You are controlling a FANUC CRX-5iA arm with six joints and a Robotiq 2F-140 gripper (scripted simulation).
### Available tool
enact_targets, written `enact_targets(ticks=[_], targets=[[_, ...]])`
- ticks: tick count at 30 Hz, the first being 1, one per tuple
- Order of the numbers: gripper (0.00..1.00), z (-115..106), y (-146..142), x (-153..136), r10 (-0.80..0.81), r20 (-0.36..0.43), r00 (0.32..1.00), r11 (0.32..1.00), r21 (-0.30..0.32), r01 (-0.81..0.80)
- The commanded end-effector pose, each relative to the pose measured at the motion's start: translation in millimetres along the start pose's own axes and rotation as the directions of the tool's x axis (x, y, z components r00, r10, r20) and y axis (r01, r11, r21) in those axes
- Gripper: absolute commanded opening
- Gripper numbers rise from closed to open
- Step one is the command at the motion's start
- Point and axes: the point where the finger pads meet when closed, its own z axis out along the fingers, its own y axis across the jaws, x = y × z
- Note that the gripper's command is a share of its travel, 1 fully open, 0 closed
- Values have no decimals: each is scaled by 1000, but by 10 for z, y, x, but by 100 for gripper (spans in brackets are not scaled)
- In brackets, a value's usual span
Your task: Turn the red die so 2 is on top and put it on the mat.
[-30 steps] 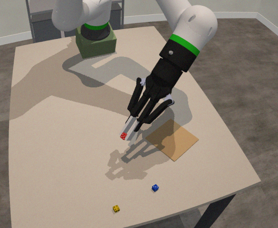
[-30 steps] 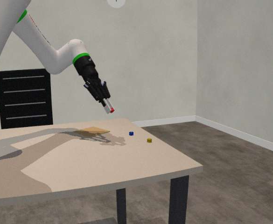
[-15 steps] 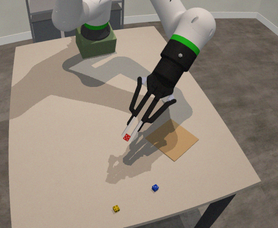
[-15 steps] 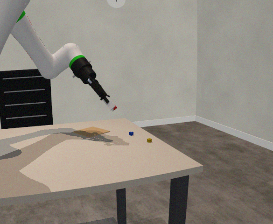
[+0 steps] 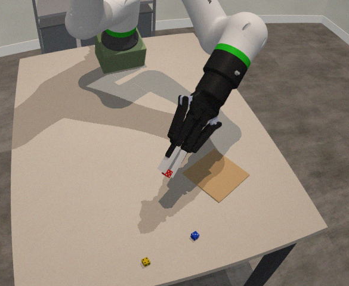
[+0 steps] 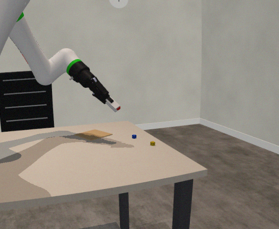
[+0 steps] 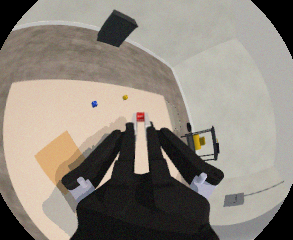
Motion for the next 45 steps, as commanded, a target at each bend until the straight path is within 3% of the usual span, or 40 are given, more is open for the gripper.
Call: enact_targets(ticks=[1, 5, 6, 11, 19, 20, 22, 24, 27, 33, 34, 36, 39, 40, 44, 45], targets=[[16, -37, -38, 31, -169, -37, 985, 986, -4, 169], [16, -56, -60, 40, -238, -53, 970, 971, -11, 237], [16, -83, -92, 51, -328, -72, 942, 945, -23, 327], [16, -126, -146, 63, -458, -98, 884, 889, -46, 456], [16, -222, -270, 70, -681, -135, 719, 732, -104, 674], [16, -247, -304, 69, -728, -141, 671, 685, -120, 718], [16, -247, -304, 69, -728, -141, 671, 685, -120, 718], [16, -298, -371, 61, -808, -148, 570, 588, -154, 794], [16, -327, -410, 55, -846, -149, 512, 532, -172, 829], [16, -432, -551, 20, -945, -142, 293, 321, -240, 916], [16, -436, -556, 18, -948, -142, 286, 314, -242, 918], [16, -483, -618, -3, -973, -133, 191, 221, -271, 937], [16, -491, -630, -7, -976, -131, 174, 204, -276, 939], [16, -546, -702, -36, -991, -116, 65, 98, -307, 947], [16, -600, -774, -68, -994, -97, -39, -4, -336, 942], [16, -630, -814, -88, -992, -86, -96, -60, -351, 934]])
